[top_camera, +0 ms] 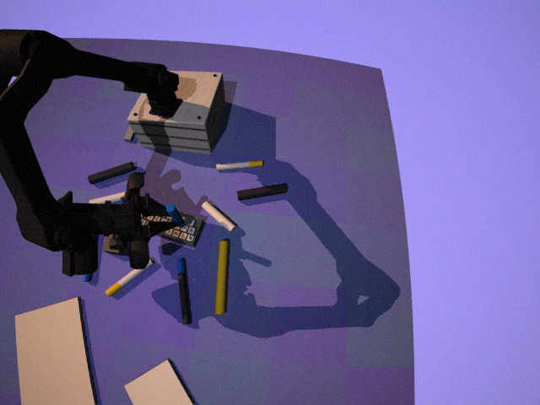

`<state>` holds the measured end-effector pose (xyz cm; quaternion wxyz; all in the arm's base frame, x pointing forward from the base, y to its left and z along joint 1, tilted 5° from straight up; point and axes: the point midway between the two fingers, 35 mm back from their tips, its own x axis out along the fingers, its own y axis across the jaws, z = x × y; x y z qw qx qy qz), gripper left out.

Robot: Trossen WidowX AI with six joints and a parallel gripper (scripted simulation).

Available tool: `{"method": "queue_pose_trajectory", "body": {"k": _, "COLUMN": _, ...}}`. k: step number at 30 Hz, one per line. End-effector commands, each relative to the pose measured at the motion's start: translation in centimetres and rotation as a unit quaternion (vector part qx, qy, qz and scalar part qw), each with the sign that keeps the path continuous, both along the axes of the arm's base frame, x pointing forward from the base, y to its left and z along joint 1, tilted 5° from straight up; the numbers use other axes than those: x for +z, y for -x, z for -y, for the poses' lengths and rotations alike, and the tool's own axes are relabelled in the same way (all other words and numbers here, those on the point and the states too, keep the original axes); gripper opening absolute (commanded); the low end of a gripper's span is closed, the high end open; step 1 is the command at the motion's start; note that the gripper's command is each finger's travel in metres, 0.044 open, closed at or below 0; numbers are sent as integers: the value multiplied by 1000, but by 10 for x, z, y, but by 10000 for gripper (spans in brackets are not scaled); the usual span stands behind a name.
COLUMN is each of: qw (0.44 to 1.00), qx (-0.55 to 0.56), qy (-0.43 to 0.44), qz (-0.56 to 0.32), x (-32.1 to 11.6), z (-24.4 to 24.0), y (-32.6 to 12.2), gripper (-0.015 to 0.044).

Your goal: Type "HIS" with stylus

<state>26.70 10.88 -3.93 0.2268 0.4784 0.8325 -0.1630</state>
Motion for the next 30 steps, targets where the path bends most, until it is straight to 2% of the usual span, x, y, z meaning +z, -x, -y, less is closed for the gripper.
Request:
{"method": "queue_pose_trajectory", "body": {"k": 1, "qw": 1000, "qx": 1, "qy": -1, "qz": -2, "x": -3, "z": 0, "y": 1, "gripper": 81}}
{"method": "queue_pose_trajectory", "body": {"k": 21, "qw": 1000, "qx": 1, "qy": -1, "qz": -2, "x": -4, "z": 0, "y": 1, "gripper": 81}}
{"method": "queue_pose_trajectory", "body": {"k": 30, "qw": 1000, "qx": 1, "qy": -1, "qz": -2, "x": 31, "z": -2, "y": 2, "gripper": 81}}
